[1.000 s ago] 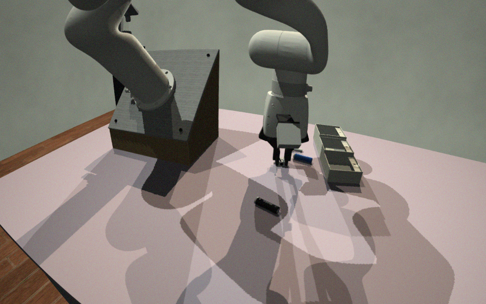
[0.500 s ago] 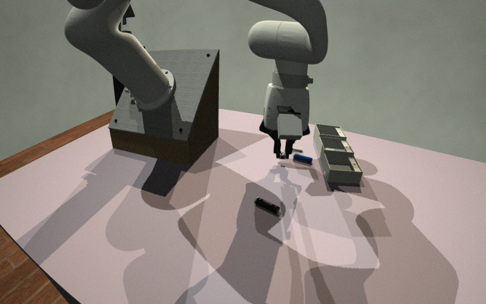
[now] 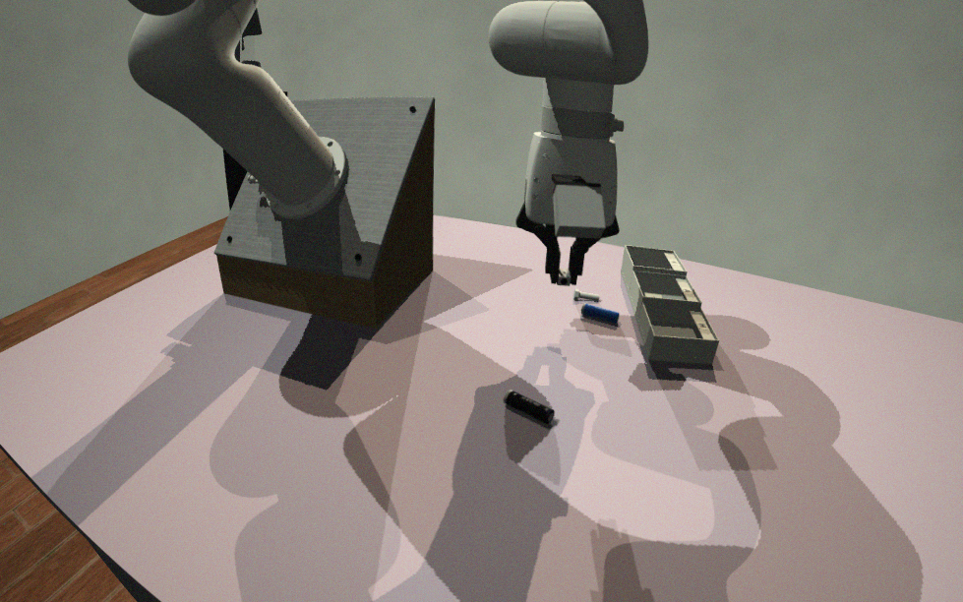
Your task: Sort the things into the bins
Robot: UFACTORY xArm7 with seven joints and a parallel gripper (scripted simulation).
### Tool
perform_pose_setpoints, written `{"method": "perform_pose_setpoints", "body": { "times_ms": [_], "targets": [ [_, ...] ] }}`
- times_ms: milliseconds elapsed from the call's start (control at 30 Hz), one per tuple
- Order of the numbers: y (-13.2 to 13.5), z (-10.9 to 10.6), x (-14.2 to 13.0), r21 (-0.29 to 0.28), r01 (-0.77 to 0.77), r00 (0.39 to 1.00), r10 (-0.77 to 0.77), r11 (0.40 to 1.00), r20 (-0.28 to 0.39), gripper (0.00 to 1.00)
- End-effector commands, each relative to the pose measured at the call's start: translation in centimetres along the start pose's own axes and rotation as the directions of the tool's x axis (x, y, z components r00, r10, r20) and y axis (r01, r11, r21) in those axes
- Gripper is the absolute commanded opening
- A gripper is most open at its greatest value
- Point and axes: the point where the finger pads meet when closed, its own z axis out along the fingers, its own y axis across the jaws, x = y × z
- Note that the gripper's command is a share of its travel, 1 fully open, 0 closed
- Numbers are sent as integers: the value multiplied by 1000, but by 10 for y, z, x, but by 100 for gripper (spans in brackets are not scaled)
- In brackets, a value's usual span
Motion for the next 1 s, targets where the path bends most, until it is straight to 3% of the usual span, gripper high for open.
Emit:
{"method": "perform_pose_setpoints", "body": {
  "times_ms": [0,533,967],
  "targets": [
    [-1,-4,0,1,0,1000,0,1000,1,0],
    [0,-10,0,1,0,1000,0,1000,1,0],
    [-50,-11,-44,2,0,1000,0,1000,1,0]
  ]
}}
